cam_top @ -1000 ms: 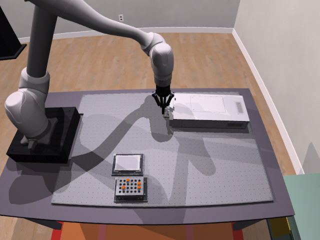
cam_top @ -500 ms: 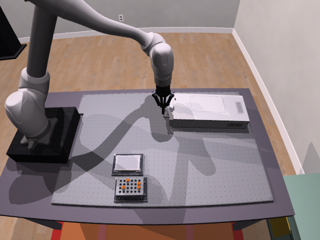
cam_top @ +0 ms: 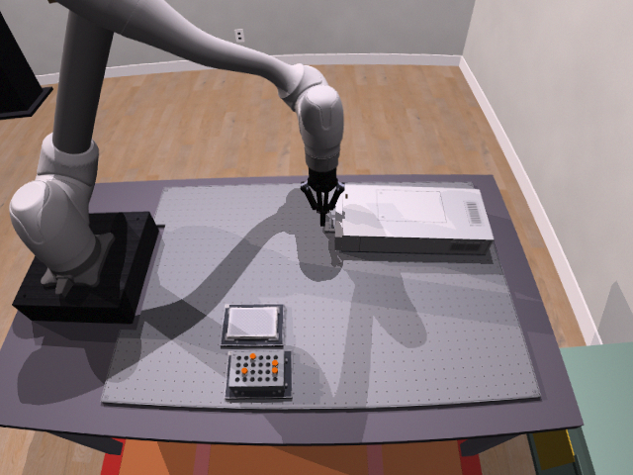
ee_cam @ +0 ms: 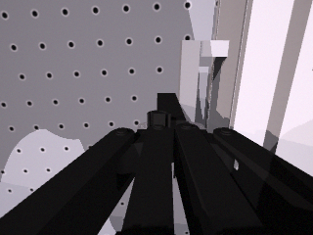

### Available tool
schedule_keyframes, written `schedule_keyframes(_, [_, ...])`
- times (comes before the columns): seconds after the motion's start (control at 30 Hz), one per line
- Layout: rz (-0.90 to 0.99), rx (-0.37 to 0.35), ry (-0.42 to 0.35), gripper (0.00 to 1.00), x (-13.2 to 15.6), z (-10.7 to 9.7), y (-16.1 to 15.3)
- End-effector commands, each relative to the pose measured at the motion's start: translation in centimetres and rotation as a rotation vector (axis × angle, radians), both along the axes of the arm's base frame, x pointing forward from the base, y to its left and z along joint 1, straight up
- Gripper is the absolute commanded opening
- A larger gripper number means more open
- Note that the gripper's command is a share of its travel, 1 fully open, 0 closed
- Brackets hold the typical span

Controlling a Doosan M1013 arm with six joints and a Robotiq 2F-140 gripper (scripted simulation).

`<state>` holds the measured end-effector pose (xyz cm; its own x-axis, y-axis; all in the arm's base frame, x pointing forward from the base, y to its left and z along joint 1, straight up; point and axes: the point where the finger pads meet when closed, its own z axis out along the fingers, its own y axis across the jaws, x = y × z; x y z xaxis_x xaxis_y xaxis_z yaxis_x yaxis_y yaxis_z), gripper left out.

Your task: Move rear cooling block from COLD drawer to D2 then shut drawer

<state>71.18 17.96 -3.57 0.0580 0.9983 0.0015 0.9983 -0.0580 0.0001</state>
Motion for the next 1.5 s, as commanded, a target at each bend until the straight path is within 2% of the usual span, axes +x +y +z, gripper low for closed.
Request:
schedule_keyframes(0.0, [0.0, 0.001, -0.001, 0.1, 0.0, 0.1, 0.0])
schedule_keyframes(0.27, [0.0, 0.001, -0.001, 0.1, -0.1, 0.1, 0.0])
schedule_keyframes(1.47, [0.0, 0.001, -0.001, 0.1, -4.3, 0.1, 0.3])
